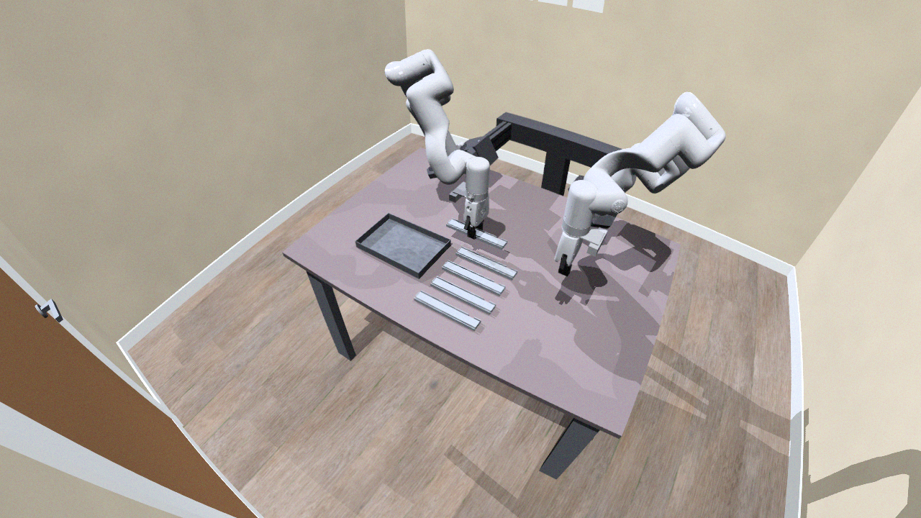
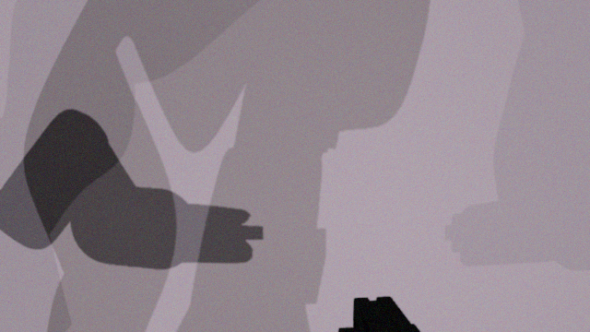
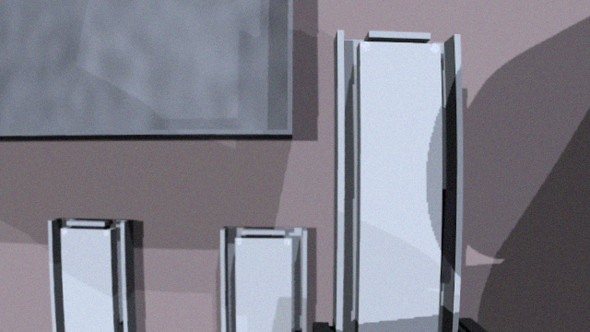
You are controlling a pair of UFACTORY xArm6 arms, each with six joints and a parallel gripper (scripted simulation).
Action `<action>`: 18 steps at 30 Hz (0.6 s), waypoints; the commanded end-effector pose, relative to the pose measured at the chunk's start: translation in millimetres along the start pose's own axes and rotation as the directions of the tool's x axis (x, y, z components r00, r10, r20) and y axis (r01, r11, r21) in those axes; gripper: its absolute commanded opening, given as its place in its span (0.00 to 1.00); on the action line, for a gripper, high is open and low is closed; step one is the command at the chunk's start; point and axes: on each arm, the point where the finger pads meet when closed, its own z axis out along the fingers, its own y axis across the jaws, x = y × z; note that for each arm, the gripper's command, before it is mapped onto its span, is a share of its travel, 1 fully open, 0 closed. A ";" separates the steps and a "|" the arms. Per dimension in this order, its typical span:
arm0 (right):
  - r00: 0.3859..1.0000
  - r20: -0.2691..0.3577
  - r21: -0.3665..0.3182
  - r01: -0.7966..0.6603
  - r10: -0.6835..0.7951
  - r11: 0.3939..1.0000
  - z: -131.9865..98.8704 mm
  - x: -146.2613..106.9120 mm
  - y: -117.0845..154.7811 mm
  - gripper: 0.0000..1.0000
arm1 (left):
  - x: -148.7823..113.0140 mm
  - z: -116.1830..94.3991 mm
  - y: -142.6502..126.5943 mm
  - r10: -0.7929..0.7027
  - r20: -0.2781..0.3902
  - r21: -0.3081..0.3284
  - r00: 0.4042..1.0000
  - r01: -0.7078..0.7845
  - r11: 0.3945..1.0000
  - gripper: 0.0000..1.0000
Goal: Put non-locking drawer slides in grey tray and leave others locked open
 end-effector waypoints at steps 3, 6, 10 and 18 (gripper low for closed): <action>1.000 0.006 0.005 -0.001 0.001 1.000 -1.7 22.6 -11.2 0.00 | 0.0 -1.3 1.3 -0.001 0.001 -0.004 1.000 0.001 1.000 0.00; 1.000 0.006 0.005 -0.001 0.001 1.000 -1.6 38.1 -17.5 0.00 | 0.0 -1.3 1.3 -0.001 0.001 -0.004 1.000 0.001 1.000 0.00; 1.000 0.006 0.005 -0.001 0.001 1.000 -1.4 58.7 -25.9 0.00 | 0.0 -1.3 1.3 -0.001 0.001 -0.004 1.000 0.001 1.000 0.00; 1.000 0.005 0.005 -0.001 0.001 1.000 -1.3 89.8 -38.4 0.00 | 0.0 -1.3 1.3 -0.001 0.001 -0.004 1.000 0.001 1.000 0.00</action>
